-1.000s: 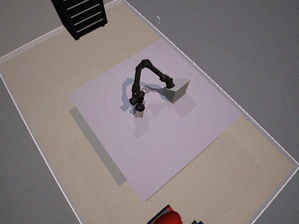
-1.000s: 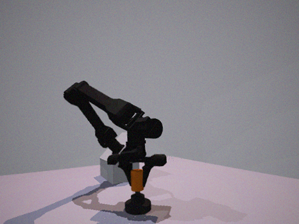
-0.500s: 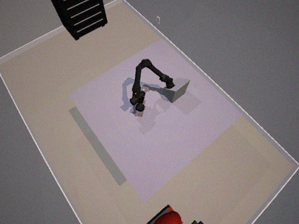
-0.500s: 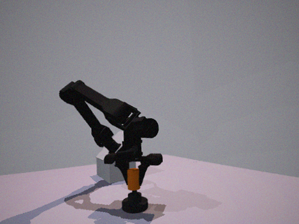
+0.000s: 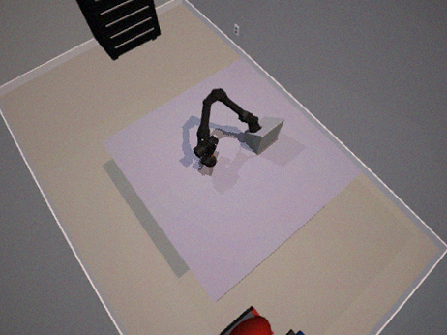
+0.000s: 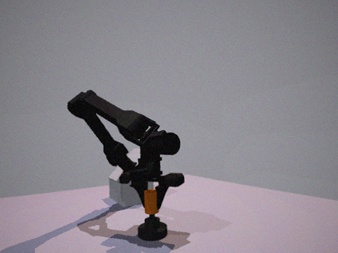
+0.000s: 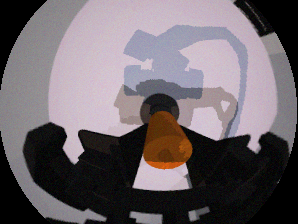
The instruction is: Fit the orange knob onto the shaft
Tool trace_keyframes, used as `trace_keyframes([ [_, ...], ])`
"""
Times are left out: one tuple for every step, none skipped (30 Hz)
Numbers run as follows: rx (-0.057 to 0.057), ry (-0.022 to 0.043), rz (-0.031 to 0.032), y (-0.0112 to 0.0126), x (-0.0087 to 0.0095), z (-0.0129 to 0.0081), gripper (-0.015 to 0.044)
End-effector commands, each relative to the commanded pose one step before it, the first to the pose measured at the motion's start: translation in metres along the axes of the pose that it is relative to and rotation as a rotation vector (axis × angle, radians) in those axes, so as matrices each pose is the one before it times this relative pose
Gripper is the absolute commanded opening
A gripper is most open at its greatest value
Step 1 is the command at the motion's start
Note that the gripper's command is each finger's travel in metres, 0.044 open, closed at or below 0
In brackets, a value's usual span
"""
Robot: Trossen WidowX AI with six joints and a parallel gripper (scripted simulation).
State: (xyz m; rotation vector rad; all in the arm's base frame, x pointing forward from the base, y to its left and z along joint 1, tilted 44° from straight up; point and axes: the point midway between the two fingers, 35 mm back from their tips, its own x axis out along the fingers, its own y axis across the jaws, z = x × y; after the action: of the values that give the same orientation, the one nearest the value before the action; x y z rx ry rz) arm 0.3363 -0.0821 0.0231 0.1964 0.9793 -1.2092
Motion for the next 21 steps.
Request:
trace_keyframes([
  [0.0977,-0.00406,0.00179,0.00326,0.00001,0.00404,0.0000],
  [0.0000,-0.00004,0.00002,0.00057,0.00025,0.00065,0.0000],
  [0.0000,-0.00001,0.00000,-0.00001,0.00012,0.00007,0.0000],
  [0.0000,0.00001,-0.00001,-0.00018,-0.00001,-0.00010,0.0000],
  [0.0000,0.00001,0.00000,-0.00014,-0.00011,-0.00013,0.0000],
  [0.0000,0.00001,0.00000,0.00001,-0.00016,0.00002,0.0000],
  [0.0000,0.00000,0.00000,0.00004,-0.00011,0.00001,0.0000],
  [0.0000,0.00000,0.00000,0.00000,0.00000,0.00000,0.0000],
  [0.0000,0.00000,0.00001,0.00013,0.00000,0.00000,0.0000],
  [0.0000,0.00000,0.00000,0.00000,0.00000,0.00000,0.0000],
  [0.0000,0.00000,0.00000,0.00004,0.00018,-0.00009,0.0000],
  [0.0000,0.00000,0.00000,-0.00005,0.00012,-0.00008,0.0000],
  [0.0000,0.00000,-0.00001,-0.00010,0.00012,-0.00011,0.0000],
  [0.0000,0.00000,-0.00001,-0.00016,0.00012,-0.00013,0.0000],
  [0.0000,0.00000,-0.00001,-0.00020,0.00013,-0.00016,0.0000],
  [0.0000,0.00000,-0.00001,-0.00024,0.00013,-0.00018,0.0000],
  [0.0000,0.00000,-0.00001,-0.00025,0.00013,-0.00018,0.0000],
  [0.0000,0.00001,-0.00002,-0.00038,0.00015,-0.00030,0.0000],
  [0.0000,0.00001,-0.00002,-0.00042,0.00007,-0.00035,0.0000],
  [0.0000,0.00002,-0.00002,-0.00045,-0.00001,-0.00036,0.0000],
  [0.0000,0.00002,-0.00002,-0.00049,-0.00004,-0.00037,0.0000],
])
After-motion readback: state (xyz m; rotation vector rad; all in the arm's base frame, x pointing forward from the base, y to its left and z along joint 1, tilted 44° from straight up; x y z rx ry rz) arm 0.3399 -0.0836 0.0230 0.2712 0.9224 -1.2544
